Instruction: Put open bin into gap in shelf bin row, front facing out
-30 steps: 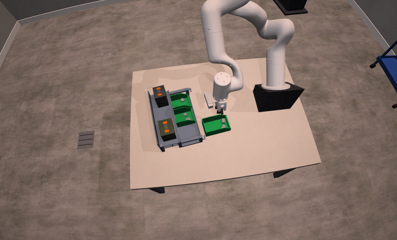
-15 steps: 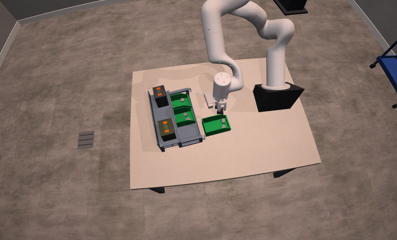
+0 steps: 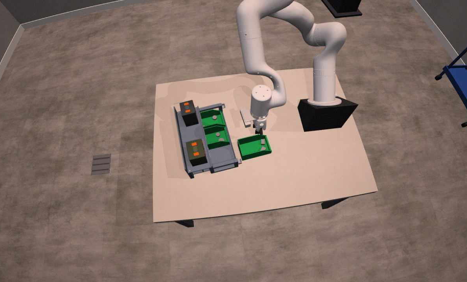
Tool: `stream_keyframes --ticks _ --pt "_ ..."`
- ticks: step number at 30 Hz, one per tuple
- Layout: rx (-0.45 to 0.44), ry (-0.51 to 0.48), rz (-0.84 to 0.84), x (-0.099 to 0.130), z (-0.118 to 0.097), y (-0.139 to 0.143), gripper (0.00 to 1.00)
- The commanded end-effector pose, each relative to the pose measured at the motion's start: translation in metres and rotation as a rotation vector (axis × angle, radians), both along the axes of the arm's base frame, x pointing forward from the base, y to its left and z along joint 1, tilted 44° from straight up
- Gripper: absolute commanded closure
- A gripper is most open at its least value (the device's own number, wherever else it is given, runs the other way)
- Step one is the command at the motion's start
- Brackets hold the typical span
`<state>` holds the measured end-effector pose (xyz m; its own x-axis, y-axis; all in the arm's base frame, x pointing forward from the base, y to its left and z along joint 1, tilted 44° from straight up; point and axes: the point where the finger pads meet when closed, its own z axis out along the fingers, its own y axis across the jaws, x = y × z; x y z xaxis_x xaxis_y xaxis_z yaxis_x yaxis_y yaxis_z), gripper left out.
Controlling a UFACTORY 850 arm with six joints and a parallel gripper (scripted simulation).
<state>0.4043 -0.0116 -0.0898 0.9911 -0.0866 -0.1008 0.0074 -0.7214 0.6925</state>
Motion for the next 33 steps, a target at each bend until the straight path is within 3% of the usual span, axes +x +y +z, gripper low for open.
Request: stream_keyframes --ticks 1,4,16,21,33 --pt "-0.013 -0.073 -0.074 0.015 -0.007 0.003 0.66" --pt "-0.034 -0.18 -0.185 0.036 -0.018 0.007 0.66" --pt "-0.034 -0.18 -0.185 0.036 -0.018 0.007 0.66" --pt "-0.068 -0.358 -0.371 0.084 -0.042 0.015 0.66" --pt "-0.068 -0.358 -0.371 0.084 -0.042 0.015 0.66"
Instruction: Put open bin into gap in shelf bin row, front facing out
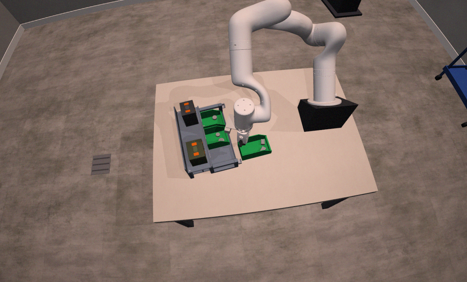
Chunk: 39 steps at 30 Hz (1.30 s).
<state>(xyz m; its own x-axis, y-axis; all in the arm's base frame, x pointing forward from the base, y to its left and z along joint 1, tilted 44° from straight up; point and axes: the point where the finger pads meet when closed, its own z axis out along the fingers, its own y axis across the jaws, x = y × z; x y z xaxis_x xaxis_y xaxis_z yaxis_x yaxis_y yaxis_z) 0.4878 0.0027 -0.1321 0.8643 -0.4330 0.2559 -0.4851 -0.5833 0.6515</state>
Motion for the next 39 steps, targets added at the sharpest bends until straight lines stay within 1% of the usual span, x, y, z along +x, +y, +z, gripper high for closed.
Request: stream_keyframes --ticks 1,5,17,22,34,39 --pt "-0.006 -0.037 -0.037 0.008 -0.003 0.002 0.66" --pt "-0.034 -0.18 -0.185 0.038 -0.018 0.007 0.66" --pt "-0.034 -0.18 -0.185 0.038 -0.018 0.007 0.66" --pt "-0.068 -0.359 -0.371 0.029 -0.014 0.006 0.66" --pt "-0.068 -0.359 -0.371 0.029 -0.014 0.006 0.66" --pt "-0.102 -0.537 -0.556 0.024 -0.011 0.005 0.66"
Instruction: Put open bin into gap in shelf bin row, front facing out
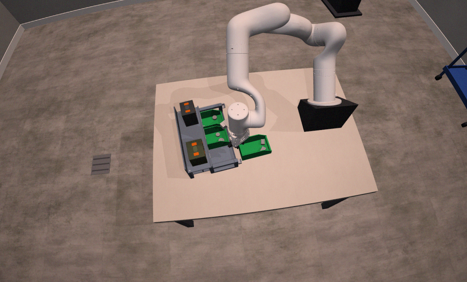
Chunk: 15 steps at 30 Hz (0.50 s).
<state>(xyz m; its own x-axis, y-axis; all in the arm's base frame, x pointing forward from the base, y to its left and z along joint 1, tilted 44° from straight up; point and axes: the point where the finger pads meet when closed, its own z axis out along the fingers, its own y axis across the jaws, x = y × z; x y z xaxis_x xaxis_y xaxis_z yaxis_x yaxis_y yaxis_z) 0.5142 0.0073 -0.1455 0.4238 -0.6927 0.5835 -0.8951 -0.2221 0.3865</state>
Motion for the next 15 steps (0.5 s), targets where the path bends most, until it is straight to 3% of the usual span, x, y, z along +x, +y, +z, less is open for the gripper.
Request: stream_keyframes --ticks 1,12,15 --pt "-0.022 -0.117 -0.111 -0.0019 0.002 0.0002 0.66" --pt "-0.022 -0.117 -0.111 -0.0019 0.002 0.0002 0.66" --pt "-0.043 -0.224 -0.223 -0.0032 0.0026 -0.0001 0.66"
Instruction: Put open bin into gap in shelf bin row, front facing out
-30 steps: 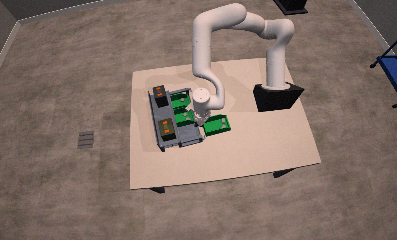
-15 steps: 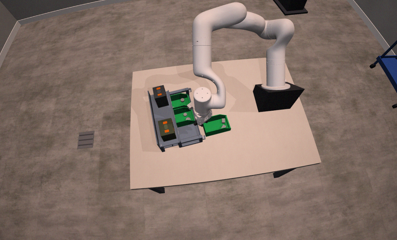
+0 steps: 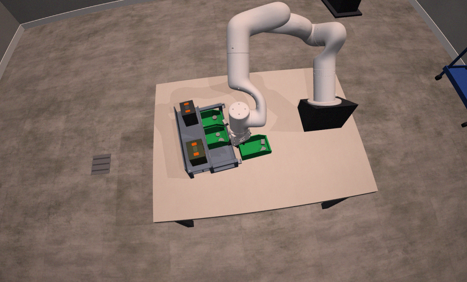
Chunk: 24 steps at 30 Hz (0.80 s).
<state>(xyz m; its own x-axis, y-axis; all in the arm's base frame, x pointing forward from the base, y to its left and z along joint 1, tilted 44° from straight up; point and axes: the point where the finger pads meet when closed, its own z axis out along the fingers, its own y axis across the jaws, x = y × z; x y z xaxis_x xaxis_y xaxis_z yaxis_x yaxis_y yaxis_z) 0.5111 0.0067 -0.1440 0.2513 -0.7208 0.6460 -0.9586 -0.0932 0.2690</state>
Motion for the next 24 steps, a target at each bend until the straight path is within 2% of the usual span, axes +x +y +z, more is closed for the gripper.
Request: stream_keyframes --ticks 1,2,24 --pt "-0.024 -0.129 -0.13 -0.0006 0.0013 0.0004 0.66" --pt "-0.031 -0.164 -0.167 -0.0011 0.0016 0.0003 0.66" --pt "-0.031 -0.164 -0.167 -0.0011 0.0016 0.0003 0.66"
